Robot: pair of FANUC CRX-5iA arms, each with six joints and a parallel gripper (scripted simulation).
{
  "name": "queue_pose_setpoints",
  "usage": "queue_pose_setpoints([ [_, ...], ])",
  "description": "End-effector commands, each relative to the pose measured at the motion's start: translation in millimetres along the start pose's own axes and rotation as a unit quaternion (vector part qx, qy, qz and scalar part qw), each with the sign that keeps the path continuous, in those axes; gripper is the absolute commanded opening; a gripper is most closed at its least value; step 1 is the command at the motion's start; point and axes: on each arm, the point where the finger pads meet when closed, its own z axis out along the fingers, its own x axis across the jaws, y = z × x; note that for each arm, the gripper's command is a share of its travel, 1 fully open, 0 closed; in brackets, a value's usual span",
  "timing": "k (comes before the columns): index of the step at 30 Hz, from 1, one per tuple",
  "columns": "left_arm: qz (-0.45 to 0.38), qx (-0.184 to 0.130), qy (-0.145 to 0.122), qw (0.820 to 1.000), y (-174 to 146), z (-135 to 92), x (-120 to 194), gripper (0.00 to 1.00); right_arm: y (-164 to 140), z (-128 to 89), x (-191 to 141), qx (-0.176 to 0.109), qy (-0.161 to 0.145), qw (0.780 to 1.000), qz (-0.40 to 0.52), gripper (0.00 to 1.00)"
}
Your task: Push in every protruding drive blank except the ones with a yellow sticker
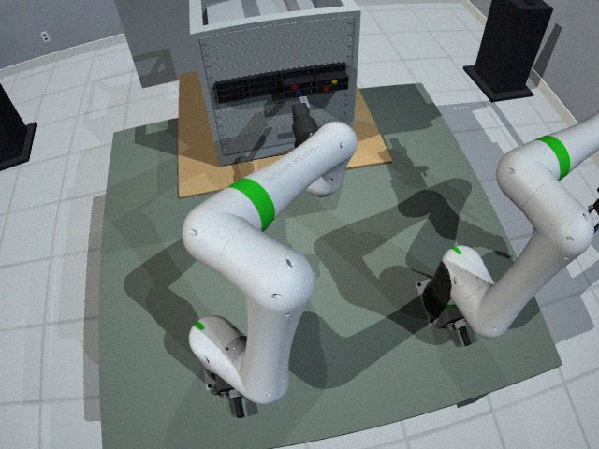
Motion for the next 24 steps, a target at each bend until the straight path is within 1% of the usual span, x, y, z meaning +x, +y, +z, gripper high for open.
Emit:
queue_pose_setpoints([
  [1, -0.001, 0.0, -0.001, 1.0, -0.5, 10.6, -1.5, 0.0, 0.3, -1.0, -0.2, -0.001, 0.0, 1.0, 0.0, 1.0],
  [7, -0.001, 0.0, -0.001, 1.0, -0.5, 23.0, -1.6, 0.0, 0.3, -1.0, -0.2, -0.001, 0.0, 1.0, 0.0, 1.0],
  [24, -0.001, 0.0, -0.001, 1.0, -0.5, 23.1, -1.6, 0.0, 0.3, -1.0, -0.2, -0.001, 0.0, 1.0, 0.0, 1.0],
])
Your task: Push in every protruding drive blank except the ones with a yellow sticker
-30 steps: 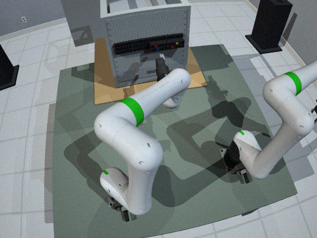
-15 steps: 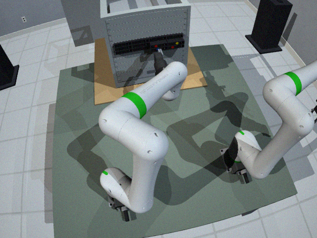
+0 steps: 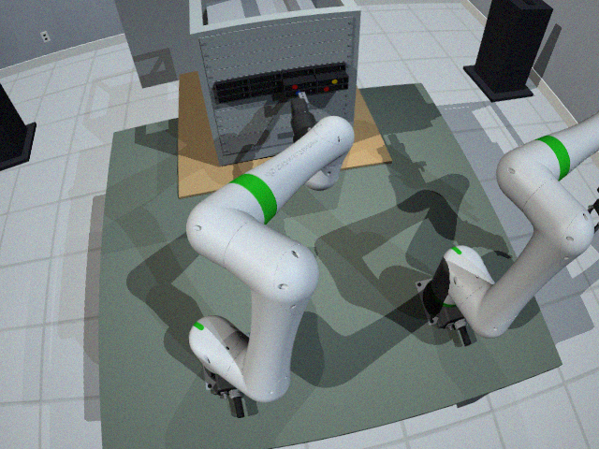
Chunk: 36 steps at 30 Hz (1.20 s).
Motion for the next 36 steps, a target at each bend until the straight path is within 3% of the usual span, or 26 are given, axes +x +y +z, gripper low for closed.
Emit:
queue_pose_setpoints([
  [1, -0.001, 0.0, -0.001, 1.0, 0.0, 0.1, -1.5, 0.0, 0.3, -1.0, -0.2, -0.001, 0.0, 1.0, 0.0, 1.0],
  [36, -0.001, 0.0, -0.001, 1.0, 0.0, 10.1, -1.5, 0.0, 0.3, -1.0, -0.2, -0.001, 0.0, 1.0, 0.0, 1.0],
])
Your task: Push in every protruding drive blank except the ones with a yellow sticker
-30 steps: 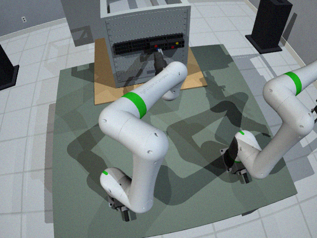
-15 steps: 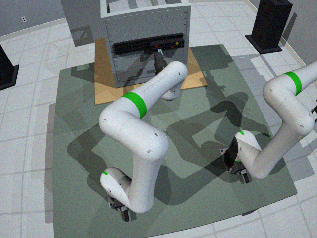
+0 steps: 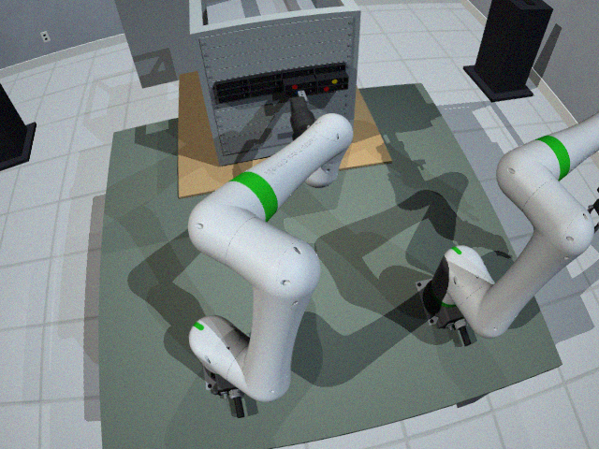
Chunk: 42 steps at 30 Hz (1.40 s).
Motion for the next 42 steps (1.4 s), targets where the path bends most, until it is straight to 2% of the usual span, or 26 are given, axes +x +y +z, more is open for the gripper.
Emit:
queue_pose_setpoints([
  [1, -0.001, 0.0, -0.001, 1.0, 0.0, 0.1, -1.6, 0.0, 0.3, -1.0, -0.2, -0.001, 0.0, 1.0, 0.0, 1.0],
  [42, -0.001, 0.0, -0.001, 1.0, 0.0, 20.7, -1.6, 0.0, 0.3, -1.0, -0.2, -0.001, 0.0, 1.0, 0.0, 1.0],
])
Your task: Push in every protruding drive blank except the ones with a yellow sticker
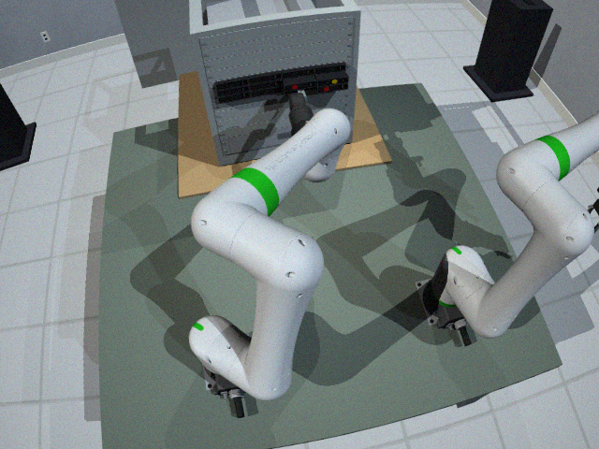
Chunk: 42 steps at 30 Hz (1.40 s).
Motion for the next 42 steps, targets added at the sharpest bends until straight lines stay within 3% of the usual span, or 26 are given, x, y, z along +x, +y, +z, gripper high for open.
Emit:
queue_pose_setpoints([
  [1, -0.001, 0.0, -0.001, 1.0, 0.1, 0.5, -1.6, 0.0, 0.3, -1.0, -0.2, -0.001, 0.0, 1.0, 0.0, 1.0],
  [42, -0.001, 0.0, -0.001, 1.0, 0.1, 8.8, -1.7, 0.0, 0.3, -1.0, -0.2, -0.001, 0.0, 1.0, 0.0, 1.0],
])
